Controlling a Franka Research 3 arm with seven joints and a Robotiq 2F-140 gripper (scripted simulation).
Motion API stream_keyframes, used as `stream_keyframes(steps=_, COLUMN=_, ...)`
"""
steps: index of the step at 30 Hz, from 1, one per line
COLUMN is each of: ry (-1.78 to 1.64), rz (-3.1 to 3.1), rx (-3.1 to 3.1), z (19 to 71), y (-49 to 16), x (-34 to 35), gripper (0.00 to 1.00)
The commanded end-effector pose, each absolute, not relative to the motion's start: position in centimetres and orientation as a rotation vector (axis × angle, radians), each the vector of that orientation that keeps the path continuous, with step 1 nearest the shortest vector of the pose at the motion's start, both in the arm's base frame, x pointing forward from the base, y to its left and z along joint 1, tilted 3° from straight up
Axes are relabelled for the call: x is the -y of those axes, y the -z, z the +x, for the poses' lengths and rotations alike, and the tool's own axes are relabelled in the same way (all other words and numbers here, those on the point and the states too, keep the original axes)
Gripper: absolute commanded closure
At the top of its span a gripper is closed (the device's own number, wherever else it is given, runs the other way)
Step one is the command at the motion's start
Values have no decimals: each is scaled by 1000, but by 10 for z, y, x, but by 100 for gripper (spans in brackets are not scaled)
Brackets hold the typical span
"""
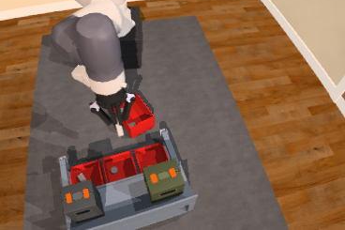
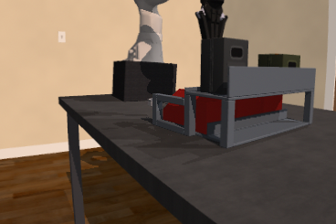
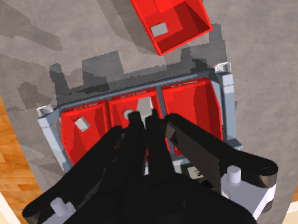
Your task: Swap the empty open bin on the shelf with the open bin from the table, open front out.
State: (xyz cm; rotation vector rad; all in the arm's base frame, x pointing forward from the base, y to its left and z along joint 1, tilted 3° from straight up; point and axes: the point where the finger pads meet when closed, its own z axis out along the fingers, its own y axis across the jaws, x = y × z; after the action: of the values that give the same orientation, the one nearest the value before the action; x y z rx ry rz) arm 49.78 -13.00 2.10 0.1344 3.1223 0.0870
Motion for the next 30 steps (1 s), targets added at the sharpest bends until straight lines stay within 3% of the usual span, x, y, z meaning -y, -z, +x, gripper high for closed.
stream_keyframes(steps=1, ry=-81, rz=53, rx=-3121, z=484, y=-21, x=130, gripper=100)
stream_keyframes(steps=19, ry=-77, rz=-218, rx=-3111, z=384, y=-15, x=104, gripper=100)
stream_keyframes(steps=30, ry=-78, rz=-262, rx=-3109, z=367, y=-13, x=97, gripper=100)
